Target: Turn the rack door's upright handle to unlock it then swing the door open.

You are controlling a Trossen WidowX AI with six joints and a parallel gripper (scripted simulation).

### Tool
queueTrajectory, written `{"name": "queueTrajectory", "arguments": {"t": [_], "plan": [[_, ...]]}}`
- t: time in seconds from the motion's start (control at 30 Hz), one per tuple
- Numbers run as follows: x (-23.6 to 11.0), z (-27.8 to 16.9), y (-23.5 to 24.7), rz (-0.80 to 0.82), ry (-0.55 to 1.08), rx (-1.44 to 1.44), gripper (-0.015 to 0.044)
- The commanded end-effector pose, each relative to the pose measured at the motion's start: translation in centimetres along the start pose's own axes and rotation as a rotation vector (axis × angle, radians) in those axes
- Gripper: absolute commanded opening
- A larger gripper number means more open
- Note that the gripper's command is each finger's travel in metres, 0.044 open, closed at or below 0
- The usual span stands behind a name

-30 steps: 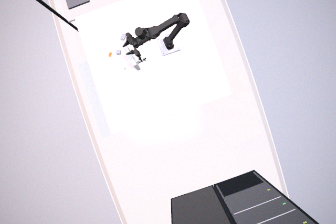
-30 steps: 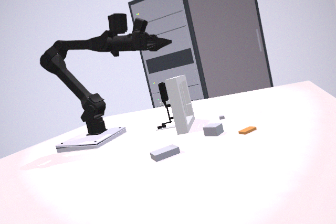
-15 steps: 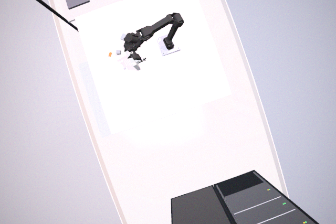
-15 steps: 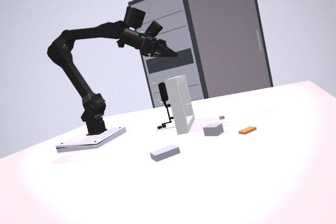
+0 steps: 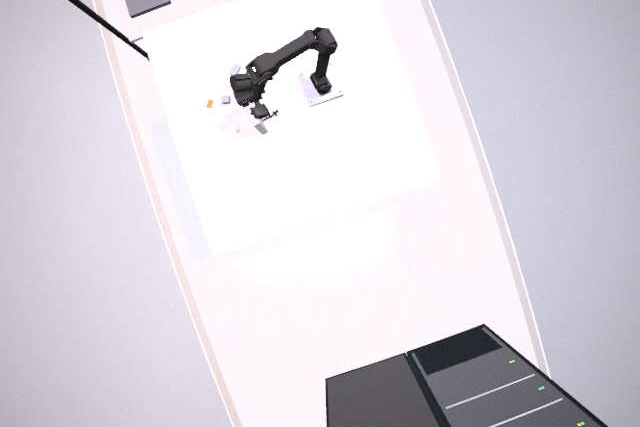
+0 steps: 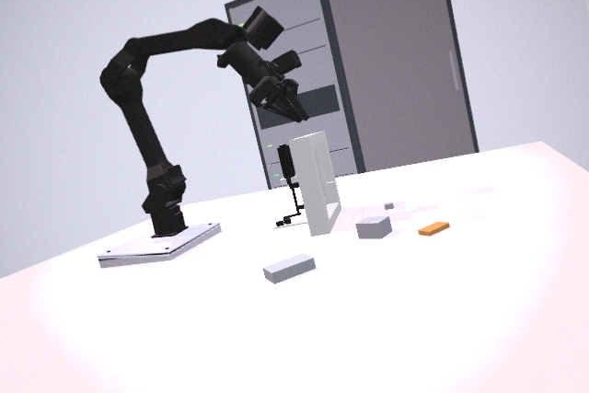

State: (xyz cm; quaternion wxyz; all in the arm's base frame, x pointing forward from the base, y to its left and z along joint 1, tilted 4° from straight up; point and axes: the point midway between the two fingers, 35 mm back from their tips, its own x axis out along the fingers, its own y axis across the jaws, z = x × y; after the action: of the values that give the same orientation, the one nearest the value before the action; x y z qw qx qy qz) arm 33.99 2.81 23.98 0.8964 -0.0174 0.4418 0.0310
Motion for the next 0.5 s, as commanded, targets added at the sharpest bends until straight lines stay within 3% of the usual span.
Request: {"name": "queueTrajectory", "arguments": {"t": [0.0, 0.47], "plan": [[0.1, -0.7, 0.2, -0.005, 0.104, -0.004, 0.0296], [-0.7, -3.7, 0.8, -0.017, 0.475, -0.027, 0.0296]]}}
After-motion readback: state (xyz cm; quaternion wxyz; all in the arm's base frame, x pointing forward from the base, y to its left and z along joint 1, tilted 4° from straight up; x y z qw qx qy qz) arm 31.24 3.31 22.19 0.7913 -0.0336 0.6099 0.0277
